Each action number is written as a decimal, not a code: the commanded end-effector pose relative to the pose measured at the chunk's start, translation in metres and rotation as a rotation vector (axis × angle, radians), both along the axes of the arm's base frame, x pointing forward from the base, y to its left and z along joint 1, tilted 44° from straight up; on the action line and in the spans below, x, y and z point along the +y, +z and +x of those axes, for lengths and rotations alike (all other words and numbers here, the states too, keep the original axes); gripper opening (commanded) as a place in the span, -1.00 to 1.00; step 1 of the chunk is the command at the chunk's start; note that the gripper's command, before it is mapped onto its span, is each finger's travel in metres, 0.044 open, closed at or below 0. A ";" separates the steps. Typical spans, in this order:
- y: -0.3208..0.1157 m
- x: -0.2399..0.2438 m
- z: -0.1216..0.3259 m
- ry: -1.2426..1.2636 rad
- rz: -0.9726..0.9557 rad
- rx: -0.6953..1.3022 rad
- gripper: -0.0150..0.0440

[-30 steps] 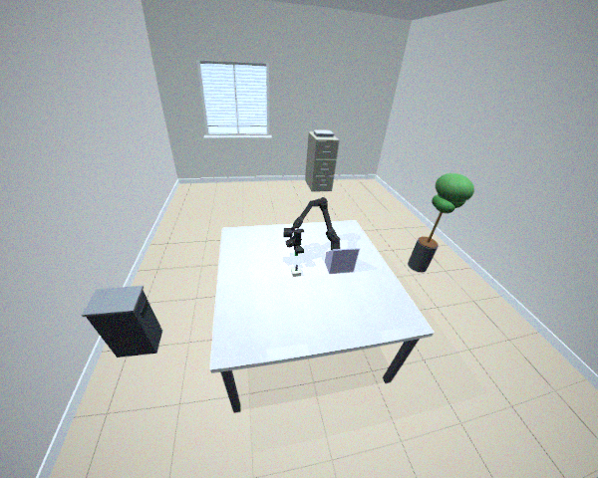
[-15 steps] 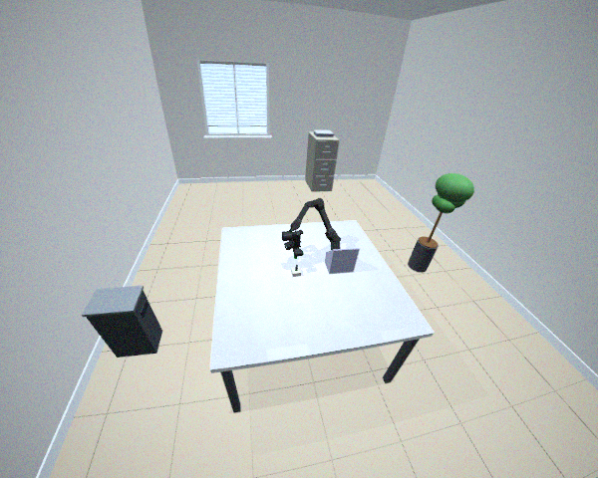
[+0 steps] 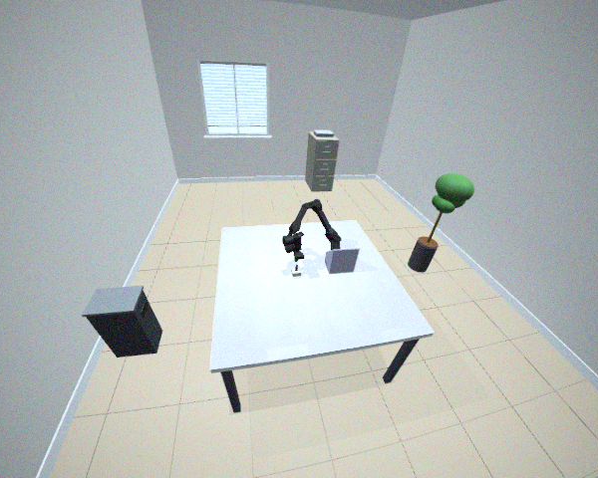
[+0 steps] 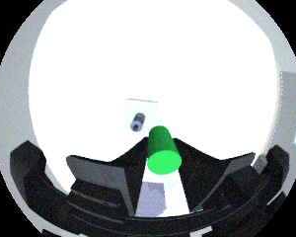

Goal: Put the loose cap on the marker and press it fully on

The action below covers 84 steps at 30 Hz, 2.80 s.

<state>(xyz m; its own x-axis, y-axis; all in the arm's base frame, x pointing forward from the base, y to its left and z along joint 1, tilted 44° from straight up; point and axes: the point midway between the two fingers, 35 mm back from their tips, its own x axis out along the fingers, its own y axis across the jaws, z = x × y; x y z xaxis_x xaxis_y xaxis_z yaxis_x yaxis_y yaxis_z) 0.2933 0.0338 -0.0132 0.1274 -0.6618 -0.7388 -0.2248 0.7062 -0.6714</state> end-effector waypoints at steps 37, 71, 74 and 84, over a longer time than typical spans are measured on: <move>-0.042 0.008 0.000 -0.004 -0.013 -0.013 -0.49; -0.080 -0.025 0.012 -0.005 -0.017 -0.014 -0.49; -0.083 -0.028 0.015 -0.005 -0.017 -0.014 -0.49; -0.089 -0.034 0.018 -0.005 -0.018 -0.014 -0.49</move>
<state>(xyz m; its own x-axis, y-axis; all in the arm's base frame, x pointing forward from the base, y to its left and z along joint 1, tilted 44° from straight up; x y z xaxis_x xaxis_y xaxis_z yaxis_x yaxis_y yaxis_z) 0.3088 0.0086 -0.0955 0.1433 -0.6730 -0.7257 -0.2195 0.6934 -0.6863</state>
